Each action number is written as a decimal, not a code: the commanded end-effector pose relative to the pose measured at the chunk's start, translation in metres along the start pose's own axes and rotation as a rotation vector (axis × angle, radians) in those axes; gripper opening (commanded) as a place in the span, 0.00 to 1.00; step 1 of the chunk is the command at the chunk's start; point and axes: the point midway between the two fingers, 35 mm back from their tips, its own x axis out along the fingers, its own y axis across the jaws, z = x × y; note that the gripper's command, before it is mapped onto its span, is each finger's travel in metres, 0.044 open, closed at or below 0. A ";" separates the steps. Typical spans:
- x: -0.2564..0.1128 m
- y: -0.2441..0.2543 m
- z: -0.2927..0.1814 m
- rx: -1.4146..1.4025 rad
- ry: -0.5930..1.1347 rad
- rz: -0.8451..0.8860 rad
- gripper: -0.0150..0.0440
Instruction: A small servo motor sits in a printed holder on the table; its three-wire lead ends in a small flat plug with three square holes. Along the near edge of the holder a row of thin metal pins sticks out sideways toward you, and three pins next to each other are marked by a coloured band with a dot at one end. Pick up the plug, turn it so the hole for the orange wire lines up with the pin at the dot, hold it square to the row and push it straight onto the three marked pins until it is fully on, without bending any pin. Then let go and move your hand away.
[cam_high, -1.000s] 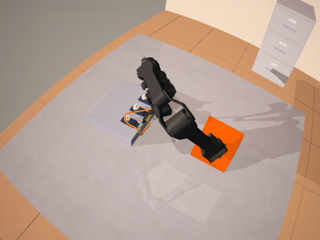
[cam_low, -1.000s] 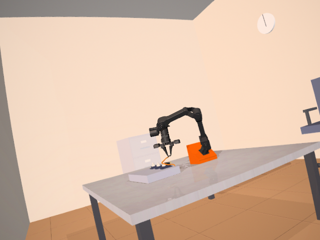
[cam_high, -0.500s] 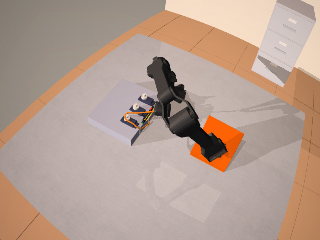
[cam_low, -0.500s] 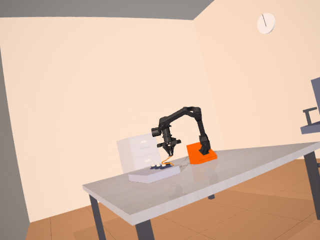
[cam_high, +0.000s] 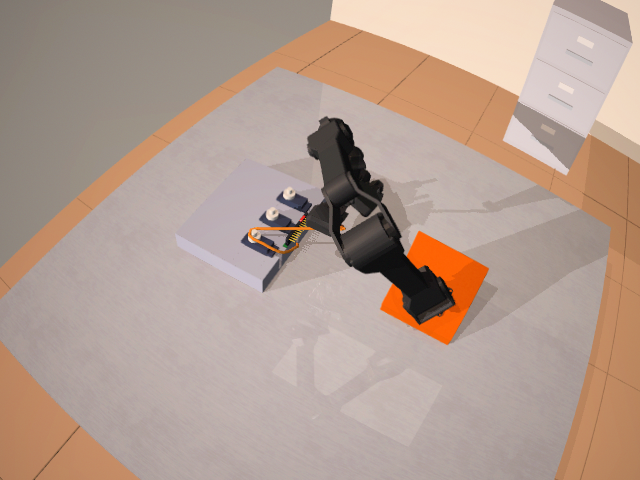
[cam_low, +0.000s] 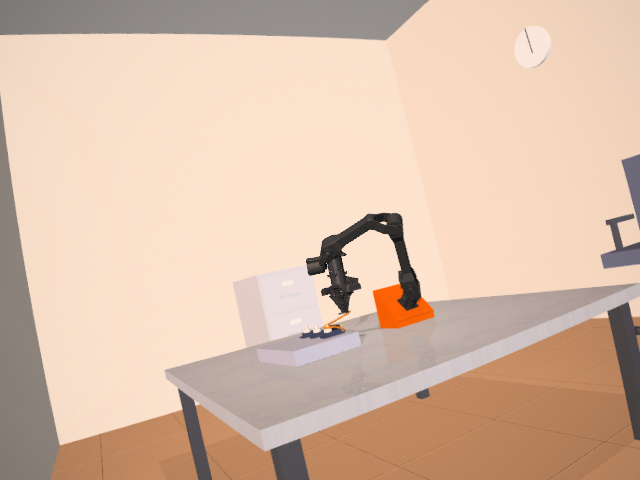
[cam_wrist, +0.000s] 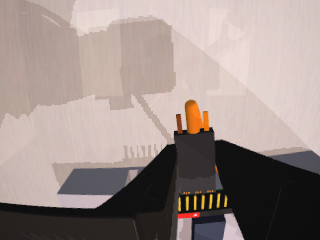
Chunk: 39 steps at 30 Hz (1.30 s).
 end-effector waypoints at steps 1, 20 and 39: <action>0.014 0.001 0.005 0.016 -0.018 0.002 0.25; 0.034 0.004 -0.026 0.015 -0.016 0.001 0.25; 0.034 0.003 -0.039 0.014 -0.016 0.001 0.25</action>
